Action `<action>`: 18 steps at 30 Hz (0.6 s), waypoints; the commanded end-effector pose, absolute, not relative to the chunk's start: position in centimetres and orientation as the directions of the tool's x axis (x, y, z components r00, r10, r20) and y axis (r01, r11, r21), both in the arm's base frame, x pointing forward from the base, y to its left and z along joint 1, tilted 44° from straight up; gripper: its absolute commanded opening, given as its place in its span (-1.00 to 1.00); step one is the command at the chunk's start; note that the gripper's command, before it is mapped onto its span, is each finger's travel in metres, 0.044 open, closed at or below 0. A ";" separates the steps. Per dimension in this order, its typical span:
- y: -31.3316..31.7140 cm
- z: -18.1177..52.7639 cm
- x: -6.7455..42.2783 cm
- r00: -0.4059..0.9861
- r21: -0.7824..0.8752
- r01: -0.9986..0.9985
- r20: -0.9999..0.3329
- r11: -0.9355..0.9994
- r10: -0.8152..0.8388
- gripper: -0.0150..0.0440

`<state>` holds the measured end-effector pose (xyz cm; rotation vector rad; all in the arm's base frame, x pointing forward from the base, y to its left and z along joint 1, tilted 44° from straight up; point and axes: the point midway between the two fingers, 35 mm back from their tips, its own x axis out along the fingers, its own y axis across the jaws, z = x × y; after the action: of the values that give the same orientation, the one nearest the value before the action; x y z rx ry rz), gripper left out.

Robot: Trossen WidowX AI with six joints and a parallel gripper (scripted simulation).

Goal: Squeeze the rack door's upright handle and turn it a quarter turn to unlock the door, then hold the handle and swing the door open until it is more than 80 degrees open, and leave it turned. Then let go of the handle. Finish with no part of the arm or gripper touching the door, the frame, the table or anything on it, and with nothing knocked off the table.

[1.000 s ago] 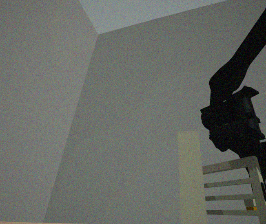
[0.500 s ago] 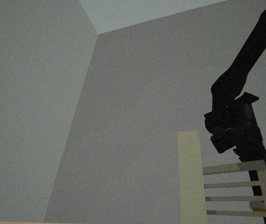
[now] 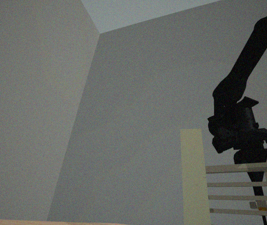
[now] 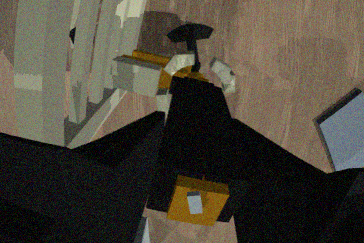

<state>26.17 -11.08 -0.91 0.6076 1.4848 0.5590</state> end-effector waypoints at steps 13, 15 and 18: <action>-13.4 -3.1 27.3 0.015 0.650 -0.270 -0.735 0.710 0.678 -0.41; -13.6 -3.2 27.5 0.015 0.646 -0.289 -0.735 0.706 0.678 -0.41; -13.6 -3.2 27.5 0.015 0.645 -0.292 -0.735 0.706 0.678 -0.41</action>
<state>27.40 -13.60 -3.17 0.3728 1.3667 0.7600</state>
